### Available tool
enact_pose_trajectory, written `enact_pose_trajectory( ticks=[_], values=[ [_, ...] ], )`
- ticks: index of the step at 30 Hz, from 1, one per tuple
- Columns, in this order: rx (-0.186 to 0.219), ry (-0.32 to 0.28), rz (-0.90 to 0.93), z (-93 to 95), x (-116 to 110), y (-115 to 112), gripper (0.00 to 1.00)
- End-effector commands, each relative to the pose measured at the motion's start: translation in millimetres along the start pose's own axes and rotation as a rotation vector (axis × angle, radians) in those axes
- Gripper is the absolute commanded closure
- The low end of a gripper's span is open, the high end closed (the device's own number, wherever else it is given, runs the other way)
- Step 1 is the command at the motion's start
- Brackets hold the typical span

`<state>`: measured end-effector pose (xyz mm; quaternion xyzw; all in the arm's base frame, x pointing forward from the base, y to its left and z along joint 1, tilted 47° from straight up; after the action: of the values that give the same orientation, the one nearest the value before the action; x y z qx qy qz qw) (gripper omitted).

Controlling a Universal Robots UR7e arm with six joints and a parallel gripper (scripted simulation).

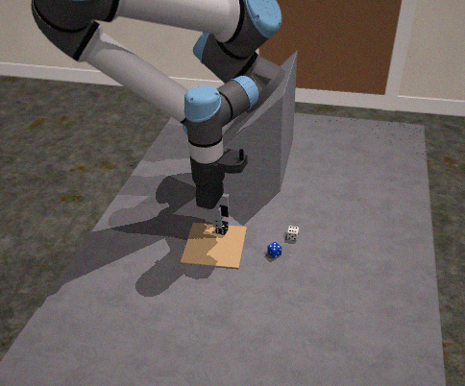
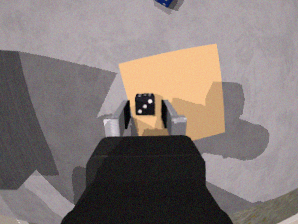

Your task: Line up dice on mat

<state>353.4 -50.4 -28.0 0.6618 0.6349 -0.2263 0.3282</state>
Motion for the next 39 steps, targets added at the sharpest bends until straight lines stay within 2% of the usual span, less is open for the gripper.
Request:
enact_pose_trajectory(
  ticks=[1, 3, 15, 26, 27, 39],
  values=[
    [0.003, 0.000, -0.001, -22.6, 0.2, -1.5, 0.21],
    [0.003, 0.000, -0.001, -22.6, 0.2, -1.5, 0.21],
    [0.001, -0.001, 0.001, -55.0, 0.1, 0.1, 0.21],
    [0.001, 0.000, 0.002, -59.8, 0.1, 0.5, 0.21],
    [0.001, 0.000, 0.002, -59.6, 0.0, 0.5, 0.00],
    [0.002, 0.000, 0.002, -59.1, 0.0, 0.3, 0.00]
  ],
)
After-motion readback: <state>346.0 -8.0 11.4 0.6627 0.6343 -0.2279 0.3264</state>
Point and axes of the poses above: the point where the finger pads meet when closed, its own z axis out along the fingers, its own y axis across the jaws, x = y × z, the point moved 7 cm from there along -z, back along the fingers, and after that the axes turned 3 degrees about z, right-handed, at the moved point
